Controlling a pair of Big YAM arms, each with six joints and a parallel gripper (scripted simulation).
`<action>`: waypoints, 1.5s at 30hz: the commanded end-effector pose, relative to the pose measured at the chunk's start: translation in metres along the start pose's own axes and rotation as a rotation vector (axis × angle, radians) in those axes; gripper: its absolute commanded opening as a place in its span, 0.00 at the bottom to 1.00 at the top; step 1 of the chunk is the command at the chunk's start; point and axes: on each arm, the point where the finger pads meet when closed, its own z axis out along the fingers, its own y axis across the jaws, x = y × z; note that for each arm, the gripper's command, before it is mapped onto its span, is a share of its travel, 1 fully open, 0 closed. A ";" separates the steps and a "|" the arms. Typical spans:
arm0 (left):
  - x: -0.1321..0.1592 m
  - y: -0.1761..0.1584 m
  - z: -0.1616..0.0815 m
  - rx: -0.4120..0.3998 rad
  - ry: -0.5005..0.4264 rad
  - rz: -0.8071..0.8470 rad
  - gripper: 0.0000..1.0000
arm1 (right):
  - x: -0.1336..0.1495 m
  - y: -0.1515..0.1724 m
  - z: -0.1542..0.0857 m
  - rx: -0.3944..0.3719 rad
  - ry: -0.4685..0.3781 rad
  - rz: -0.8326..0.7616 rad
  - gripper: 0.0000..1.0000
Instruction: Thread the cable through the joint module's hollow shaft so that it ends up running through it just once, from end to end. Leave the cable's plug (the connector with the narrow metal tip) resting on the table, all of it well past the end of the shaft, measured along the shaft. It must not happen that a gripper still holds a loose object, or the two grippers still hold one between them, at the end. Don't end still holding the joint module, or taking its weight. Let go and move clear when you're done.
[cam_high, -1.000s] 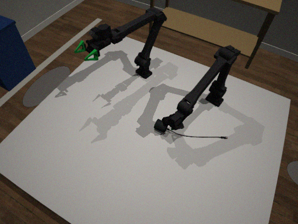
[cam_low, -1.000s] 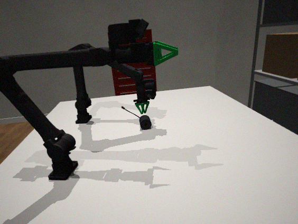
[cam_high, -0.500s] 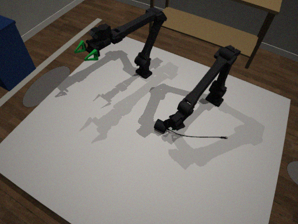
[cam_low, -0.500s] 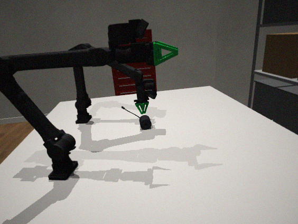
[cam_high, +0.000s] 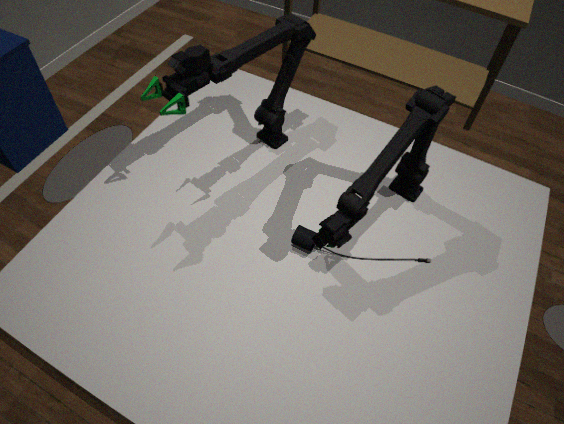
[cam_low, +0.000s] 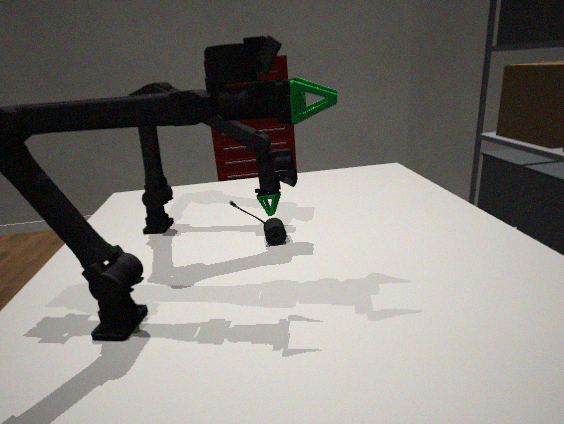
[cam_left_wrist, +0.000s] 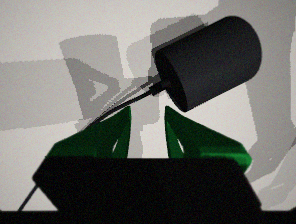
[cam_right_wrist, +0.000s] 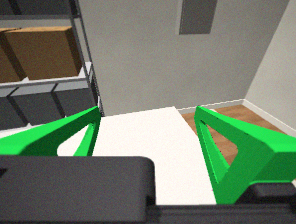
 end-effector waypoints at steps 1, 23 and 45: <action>-0.015 -0.007 -0.019 0.000 -0.064 -0.041 0.32 | -0.010 0.005 0.001 -0.010 -0.014 0.009 0.96; -0.004 0.003 -0.013 0.029 -0.059 -0.401 0.32 | -0.010 0.005 0.001 -0.010 -0.014 0.009 0.96; -0.004 0.002 -0.013 0.071 -0.061 -0.772 0.32 | -0.010 0.005 0.001 -0.010 -0.014 0.009 0.96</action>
